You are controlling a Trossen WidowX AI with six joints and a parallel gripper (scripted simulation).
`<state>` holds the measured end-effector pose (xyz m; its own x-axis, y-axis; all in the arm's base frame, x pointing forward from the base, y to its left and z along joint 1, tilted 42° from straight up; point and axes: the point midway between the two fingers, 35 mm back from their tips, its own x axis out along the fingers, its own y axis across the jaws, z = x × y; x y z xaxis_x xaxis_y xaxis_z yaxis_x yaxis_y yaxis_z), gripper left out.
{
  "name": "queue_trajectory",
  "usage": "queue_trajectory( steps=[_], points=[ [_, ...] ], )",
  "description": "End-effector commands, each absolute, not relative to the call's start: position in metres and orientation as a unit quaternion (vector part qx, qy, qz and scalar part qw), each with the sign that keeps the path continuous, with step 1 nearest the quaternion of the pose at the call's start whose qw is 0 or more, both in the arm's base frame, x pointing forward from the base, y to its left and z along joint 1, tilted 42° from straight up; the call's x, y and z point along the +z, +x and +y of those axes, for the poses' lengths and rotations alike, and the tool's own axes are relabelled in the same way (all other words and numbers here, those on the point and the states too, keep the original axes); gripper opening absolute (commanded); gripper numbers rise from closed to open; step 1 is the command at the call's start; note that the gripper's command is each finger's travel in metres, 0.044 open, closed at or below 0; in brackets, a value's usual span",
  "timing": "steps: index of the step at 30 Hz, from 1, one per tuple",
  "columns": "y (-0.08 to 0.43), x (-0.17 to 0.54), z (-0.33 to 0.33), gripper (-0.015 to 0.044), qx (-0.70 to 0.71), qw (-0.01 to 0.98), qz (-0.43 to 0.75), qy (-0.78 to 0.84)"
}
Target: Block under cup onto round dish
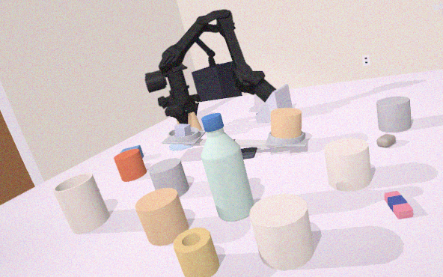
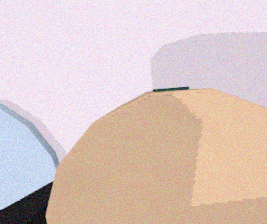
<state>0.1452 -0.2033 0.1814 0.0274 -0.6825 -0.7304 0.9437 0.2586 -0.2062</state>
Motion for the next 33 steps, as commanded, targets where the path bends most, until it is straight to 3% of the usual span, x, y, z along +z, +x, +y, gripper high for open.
queue_trajectory(
  steps=[1,11,20,27,33],
  points=[
    [0.145,0.182,-0.203,0.0184,-0.585,0.696,0.38,0.172],
    [0.146,0.187,-0.198,0.044,-0.584,0.696,0.381,0.173],
    [0.144,0.22,-0.166,0.044,-0.582,0.696,0.384,0.173],
    [0.181,0.22,-0.149,0.026,-0.577,0.7,0.372,0.195],
    [0.237,0.212,-0.125,0.026,-0.569,0.702,0.382,0.192]
  ],
)
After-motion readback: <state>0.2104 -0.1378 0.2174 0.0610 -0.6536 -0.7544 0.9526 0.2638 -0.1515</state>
